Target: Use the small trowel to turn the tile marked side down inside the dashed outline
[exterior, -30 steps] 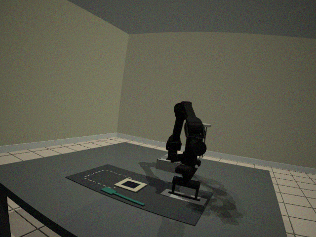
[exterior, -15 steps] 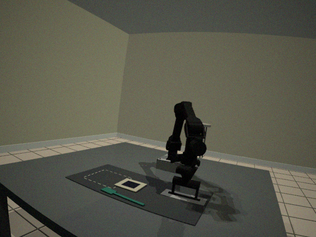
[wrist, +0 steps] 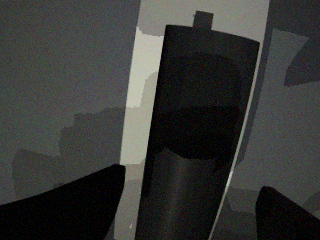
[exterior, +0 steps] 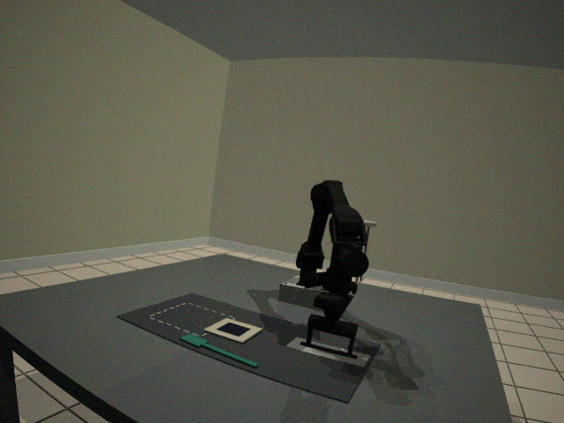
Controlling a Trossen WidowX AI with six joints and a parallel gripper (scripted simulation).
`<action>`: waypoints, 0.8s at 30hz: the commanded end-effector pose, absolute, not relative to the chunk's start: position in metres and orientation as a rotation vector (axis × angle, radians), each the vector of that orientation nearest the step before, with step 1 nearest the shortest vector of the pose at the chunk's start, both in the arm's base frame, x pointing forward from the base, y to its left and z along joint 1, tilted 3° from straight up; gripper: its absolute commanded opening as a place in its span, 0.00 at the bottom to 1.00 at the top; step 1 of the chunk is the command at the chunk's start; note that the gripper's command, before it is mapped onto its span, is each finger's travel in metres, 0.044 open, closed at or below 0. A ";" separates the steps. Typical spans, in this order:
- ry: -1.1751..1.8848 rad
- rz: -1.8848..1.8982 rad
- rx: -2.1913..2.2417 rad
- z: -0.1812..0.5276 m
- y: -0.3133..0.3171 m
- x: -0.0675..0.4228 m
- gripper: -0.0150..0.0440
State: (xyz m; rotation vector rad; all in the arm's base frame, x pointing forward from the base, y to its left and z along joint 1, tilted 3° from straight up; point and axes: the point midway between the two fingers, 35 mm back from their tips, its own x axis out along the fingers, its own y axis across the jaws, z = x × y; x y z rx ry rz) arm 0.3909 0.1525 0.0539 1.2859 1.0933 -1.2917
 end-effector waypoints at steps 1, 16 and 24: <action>1.087 -1.273 1.297 0.089 0.154 0.390 0.71; 1.115 -1.152 1.223 0.100 0.156 0.391 0.76; 1.156 -0.931 1.030 0.094 0.159 0.394 0.76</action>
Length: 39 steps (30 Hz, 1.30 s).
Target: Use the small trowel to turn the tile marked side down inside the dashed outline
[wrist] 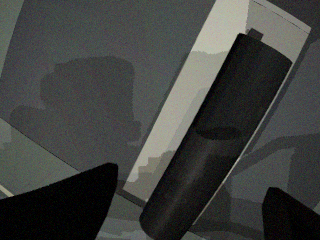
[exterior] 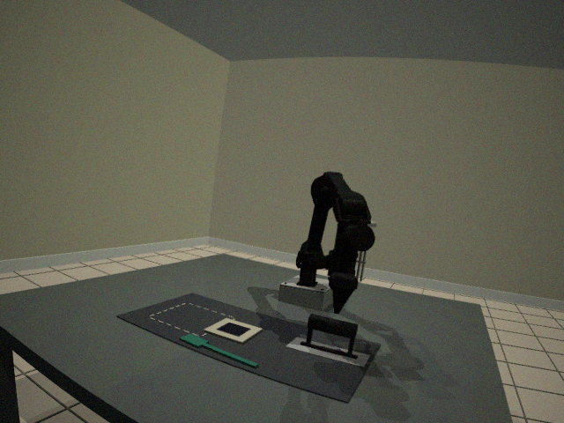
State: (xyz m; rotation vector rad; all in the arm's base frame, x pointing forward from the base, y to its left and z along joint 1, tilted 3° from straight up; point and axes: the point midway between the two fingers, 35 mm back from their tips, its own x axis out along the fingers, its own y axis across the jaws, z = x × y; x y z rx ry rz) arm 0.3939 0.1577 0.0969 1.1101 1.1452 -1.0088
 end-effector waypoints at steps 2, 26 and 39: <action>1.162 -0.877 0.980 0.093 0.159 0.394 0.76; 1.148 -0.323 0.433 0.085 0.183 0.383 0.76; 1.064 -0.082 0.040 0.074 0.178 0.382 0.76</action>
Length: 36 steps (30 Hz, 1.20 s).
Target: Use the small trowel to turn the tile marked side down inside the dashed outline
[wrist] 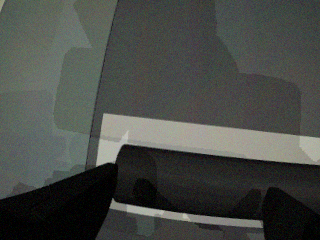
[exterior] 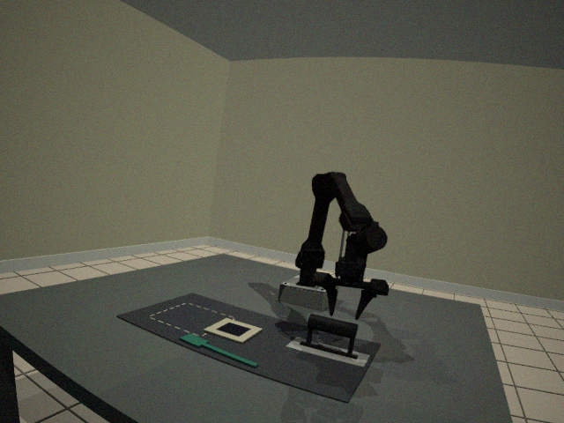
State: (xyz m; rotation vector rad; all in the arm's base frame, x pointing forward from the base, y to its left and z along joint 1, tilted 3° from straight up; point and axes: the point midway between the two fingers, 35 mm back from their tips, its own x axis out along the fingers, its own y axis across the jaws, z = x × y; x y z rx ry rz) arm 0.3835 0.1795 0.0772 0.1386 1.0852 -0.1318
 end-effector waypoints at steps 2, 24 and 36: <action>1.048 -0.049 -0.021 0.072 0.178 0.381 0.76; 0.847 0.235 -0.724 0.060 0.165 0.369 0.76; 0.730 0.333 -1.115 0.055 0.154 0.358 0.76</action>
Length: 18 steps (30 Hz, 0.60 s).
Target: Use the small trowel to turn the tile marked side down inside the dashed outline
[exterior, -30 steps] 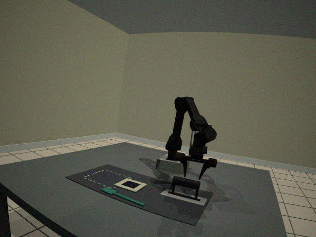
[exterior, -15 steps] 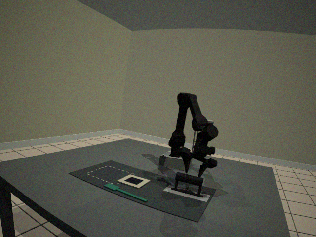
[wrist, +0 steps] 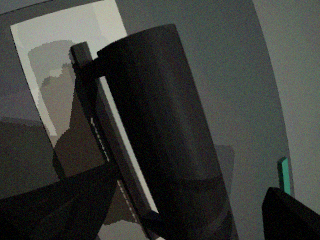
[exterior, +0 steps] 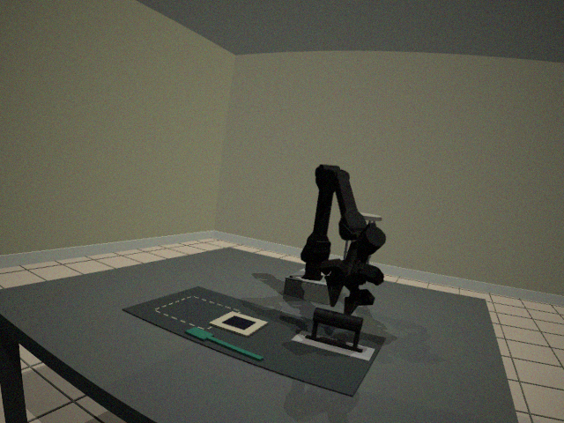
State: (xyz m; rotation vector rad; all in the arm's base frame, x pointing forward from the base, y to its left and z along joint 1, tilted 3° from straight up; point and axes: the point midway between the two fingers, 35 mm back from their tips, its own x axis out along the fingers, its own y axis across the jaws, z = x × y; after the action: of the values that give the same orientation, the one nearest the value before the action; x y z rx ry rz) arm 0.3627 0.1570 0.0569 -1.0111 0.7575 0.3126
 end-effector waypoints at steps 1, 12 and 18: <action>0.720 0.340 -1.147 0.055 0.153 0.357 0.76; 0.625 0.394 -1.483 0.053 0.142 0.345 0.76; 0.624 0.394 -1.488 0.053 0.142 0.345 0.76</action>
State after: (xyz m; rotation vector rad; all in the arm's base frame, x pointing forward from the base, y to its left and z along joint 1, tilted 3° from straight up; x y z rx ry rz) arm 0.3460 0.1430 0.0533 -1.4696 0.6268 0.3950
